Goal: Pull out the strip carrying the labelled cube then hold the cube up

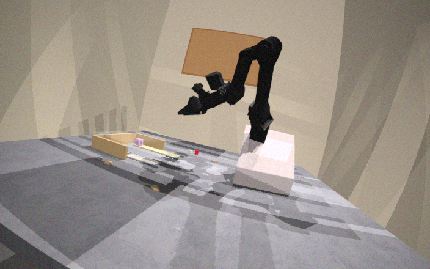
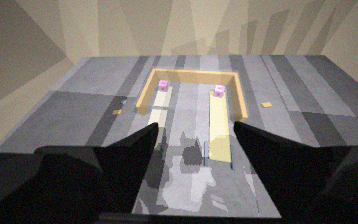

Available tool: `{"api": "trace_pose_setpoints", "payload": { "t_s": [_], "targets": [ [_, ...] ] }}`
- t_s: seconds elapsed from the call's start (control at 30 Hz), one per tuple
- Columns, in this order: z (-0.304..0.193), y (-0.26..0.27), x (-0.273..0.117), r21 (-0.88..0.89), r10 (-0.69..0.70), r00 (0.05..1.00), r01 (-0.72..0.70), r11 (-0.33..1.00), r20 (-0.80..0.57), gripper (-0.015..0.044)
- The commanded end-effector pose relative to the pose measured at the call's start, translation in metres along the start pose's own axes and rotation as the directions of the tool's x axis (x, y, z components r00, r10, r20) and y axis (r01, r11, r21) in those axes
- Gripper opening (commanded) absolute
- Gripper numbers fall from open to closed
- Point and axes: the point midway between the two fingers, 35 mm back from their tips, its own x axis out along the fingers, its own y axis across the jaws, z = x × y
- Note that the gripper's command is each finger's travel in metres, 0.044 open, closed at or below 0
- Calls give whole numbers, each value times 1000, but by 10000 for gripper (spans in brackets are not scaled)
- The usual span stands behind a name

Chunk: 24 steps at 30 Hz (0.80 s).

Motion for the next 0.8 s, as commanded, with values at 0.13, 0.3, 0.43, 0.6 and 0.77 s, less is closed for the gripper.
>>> {"api": "trace_pose_setpoints", "payload": {
  "t_s": [0.13, 0.3, 0.43, 0.6, 0.77],
  "targets": [
    [-4, 0, 0, 1, 6, 1000, -6, 1000, -12, 400],
    [-6, -5, 5, -1, -15, 999, 15, 1000, -38, 321],
    [-10, -18, 19, -5, -58, 992, 58, 998, -112, 216],
    [-18, -41, 48, 3, -101, 951, 106, 994, -293, 85],
    [-30, -61, 73, 14, -108, 870, 131, 991, -481, 0]
  ]
}}
